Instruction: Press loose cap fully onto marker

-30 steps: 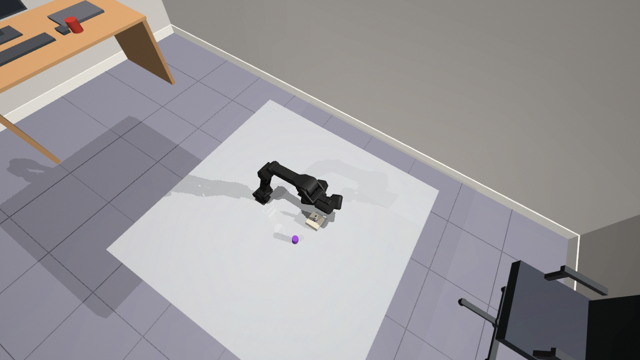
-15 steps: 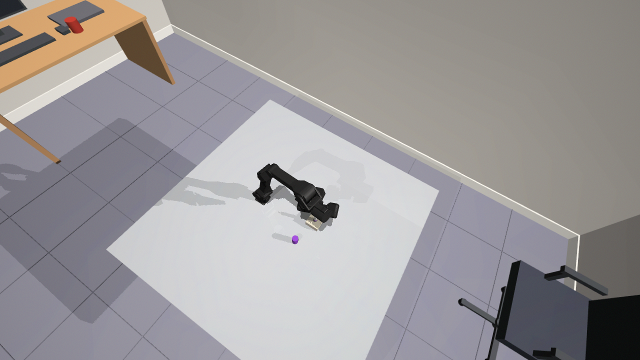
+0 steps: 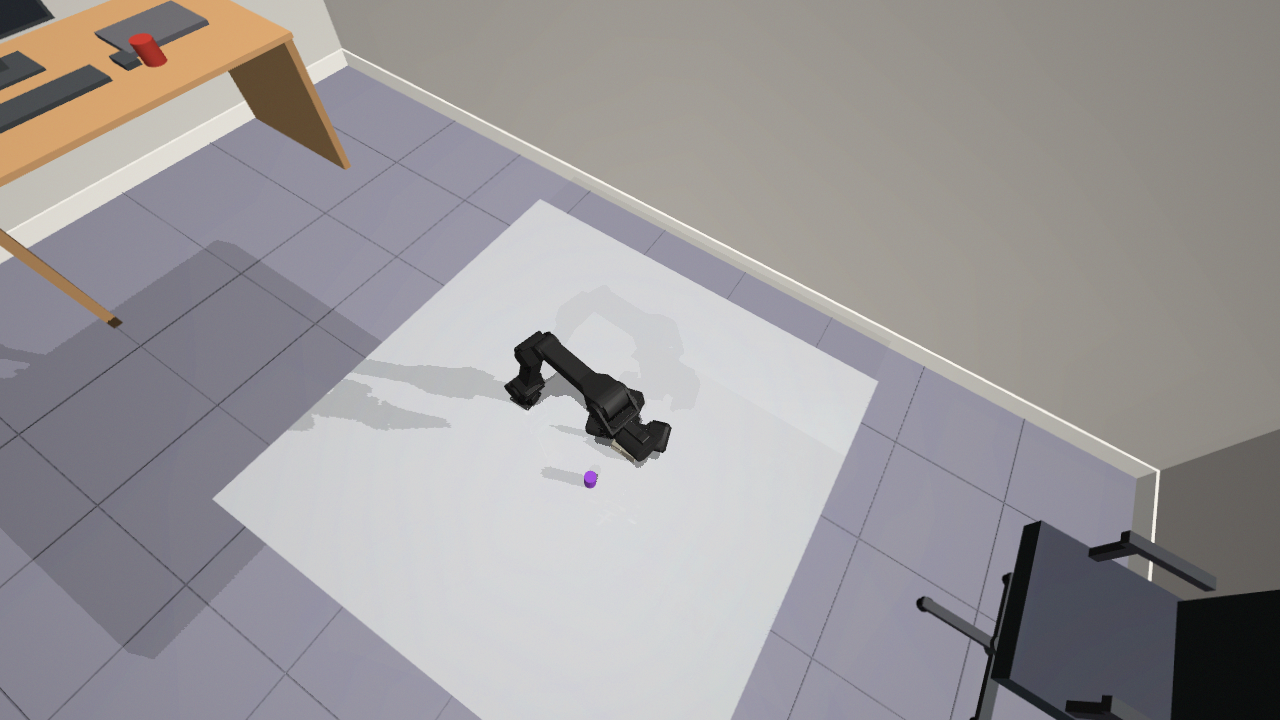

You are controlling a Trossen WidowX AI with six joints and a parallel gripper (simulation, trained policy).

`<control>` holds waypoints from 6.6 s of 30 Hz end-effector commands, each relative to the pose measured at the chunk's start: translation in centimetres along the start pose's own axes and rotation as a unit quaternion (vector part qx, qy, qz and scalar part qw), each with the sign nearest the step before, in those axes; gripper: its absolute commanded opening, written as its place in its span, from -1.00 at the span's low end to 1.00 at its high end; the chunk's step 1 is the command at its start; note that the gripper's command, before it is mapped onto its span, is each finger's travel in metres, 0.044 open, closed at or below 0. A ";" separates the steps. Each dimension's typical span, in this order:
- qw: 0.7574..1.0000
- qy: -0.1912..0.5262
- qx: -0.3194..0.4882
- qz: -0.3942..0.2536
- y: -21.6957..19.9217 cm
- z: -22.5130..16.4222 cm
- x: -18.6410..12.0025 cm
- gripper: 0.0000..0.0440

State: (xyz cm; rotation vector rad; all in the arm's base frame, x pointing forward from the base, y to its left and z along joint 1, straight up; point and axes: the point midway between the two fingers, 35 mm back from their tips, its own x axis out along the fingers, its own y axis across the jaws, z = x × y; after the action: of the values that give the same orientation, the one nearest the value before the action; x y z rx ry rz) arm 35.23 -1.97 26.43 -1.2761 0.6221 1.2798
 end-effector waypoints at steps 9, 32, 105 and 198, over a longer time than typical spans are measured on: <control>0.999 0.024 0.006 0.034 1.5 -2.6 0.9 0.45; 0.991 0.059 0.018 0.116 4.7 -7.1 3.0 0.44; 0.958 0.081 -0.139 0.239 10.8 -11.5 11.5 -0.58; 0.925 0.022 -0.272 0.266 8.7 3.3 16.4 -0.37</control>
State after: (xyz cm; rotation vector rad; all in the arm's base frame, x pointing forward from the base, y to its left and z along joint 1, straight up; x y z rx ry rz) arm 32.08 4.69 10.37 -1.7121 0.6965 1.9005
